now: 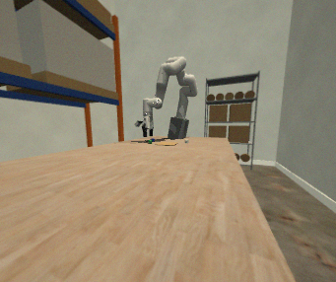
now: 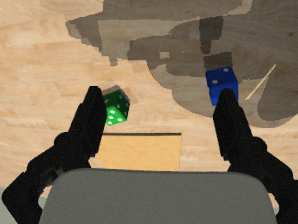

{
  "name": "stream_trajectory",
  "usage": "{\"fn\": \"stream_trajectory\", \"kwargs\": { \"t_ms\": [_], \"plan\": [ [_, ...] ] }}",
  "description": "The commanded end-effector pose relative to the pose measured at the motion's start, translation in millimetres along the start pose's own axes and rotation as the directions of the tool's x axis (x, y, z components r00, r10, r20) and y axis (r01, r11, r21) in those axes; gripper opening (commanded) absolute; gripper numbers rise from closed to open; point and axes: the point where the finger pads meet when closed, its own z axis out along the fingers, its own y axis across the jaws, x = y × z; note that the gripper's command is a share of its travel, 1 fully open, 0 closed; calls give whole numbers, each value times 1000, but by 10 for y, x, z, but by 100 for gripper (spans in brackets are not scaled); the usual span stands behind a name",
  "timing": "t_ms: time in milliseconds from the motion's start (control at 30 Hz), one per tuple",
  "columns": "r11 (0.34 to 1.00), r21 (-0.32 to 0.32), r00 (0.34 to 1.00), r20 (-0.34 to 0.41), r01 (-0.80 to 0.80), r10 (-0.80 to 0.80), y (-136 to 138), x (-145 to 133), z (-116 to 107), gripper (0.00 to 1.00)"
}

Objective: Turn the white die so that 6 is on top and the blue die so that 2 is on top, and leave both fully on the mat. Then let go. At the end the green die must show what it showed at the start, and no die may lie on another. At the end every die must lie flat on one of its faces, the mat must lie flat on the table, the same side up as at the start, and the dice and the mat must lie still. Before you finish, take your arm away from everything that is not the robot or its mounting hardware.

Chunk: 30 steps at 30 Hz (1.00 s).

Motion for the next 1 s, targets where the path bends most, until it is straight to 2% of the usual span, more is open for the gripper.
{"fn": "stream_trajectory", "kwargs": {
  "t_ms": [0,133,967],
  "plan": [
    [1000,-15,1000,-1,-4,4,-283,-74,10,100],
    [1000,-15,1000,-1,-4,4,-403,-113,12,100],
    [1000,-15,1000,-1,-4,4,-409,-115,12,100]
  ]
}}
